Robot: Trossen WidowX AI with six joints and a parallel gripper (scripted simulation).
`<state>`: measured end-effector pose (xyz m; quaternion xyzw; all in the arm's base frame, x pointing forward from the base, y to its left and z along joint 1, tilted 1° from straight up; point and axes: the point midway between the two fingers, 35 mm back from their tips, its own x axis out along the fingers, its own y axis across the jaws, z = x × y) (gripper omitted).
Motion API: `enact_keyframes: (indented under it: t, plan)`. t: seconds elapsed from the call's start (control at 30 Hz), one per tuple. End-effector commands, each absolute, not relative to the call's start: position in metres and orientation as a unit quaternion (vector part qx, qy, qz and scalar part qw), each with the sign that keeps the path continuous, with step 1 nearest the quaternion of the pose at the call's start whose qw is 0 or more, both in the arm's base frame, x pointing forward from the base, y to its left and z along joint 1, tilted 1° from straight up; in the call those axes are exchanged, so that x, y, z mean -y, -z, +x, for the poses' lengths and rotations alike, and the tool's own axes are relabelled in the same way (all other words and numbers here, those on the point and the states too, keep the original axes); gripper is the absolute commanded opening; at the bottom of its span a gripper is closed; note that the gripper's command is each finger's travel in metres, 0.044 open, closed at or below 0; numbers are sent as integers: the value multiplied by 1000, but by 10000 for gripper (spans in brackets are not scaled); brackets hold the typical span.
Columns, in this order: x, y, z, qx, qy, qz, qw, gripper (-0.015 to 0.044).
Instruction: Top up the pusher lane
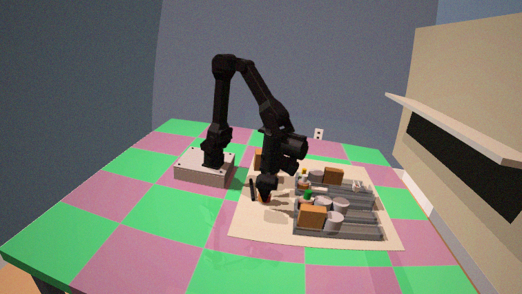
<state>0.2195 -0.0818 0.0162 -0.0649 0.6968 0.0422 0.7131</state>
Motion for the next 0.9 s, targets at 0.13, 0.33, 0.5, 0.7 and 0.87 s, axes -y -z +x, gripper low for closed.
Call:
enact_keyframes:
  t: [0.13,0.33,0.5,0.7,0.87]
  plan:
    - [82,-13,218,-700,-42,-64,710,204]
    - [82,-13,218,-700,-42,-64,710,125]
    - [82,-21,220,-700,-42,-64,710,13]
    - [81,-53,225,-699,-42,-64,711,0]
    - [79,-82,226,-699,-42,-64,711,0]
